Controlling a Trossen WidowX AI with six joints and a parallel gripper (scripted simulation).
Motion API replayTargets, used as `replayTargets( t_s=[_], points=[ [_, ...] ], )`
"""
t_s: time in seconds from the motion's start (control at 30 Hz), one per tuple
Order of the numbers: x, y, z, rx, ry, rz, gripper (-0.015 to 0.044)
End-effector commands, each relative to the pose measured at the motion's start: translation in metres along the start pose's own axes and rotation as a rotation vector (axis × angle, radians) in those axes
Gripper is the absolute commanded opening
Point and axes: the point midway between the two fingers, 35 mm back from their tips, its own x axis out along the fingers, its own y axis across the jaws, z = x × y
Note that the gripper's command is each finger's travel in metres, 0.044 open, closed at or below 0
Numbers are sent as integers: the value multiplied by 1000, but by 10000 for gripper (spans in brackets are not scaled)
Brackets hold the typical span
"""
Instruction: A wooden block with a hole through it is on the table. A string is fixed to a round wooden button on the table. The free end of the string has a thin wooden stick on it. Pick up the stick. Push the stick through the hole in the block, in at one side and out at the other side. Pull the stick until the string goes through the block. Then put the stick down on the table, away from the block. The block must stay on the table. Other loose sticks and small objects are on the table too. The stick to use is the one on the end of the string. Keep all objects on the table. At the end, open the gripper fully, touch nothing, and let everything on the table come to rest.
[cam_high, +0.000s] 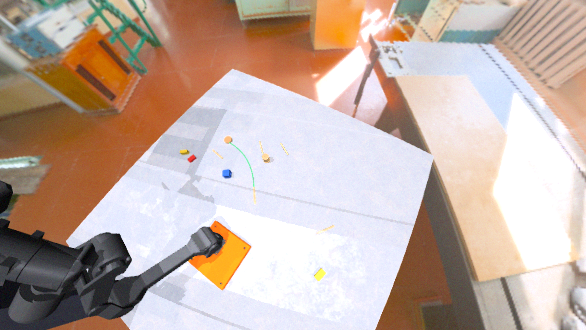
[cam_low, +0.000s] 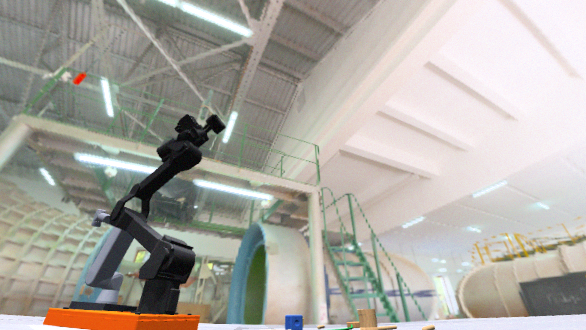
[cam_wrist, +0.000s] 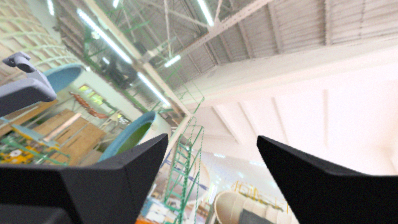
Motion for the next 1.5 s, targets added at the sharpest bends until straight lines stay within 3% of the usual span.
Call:
replayTargets(
  t_s=[0.0, 0.13, 0.37, 0.7, 0.9, 1.1, 1.3, 1.47],
  points=[
    [0, 0, 0, 0, 0, 0, 426],
    [-2, -15, 0, 0, -9, -36, 440],
    [-18, -113, -20, -10, -3, -282, 440],
    [-64, -230, -109, 4, 225, -624, 440],
    [-106, -278, -192, -48, 523, -772, 440],
    [-157, -293, -283, -92, 912, -791, 440],
    [-213, -274, -367, -118, 1339, -642, 440],
    [-262, -235, -424, -118, 1685, -367, 440]
  ],
)
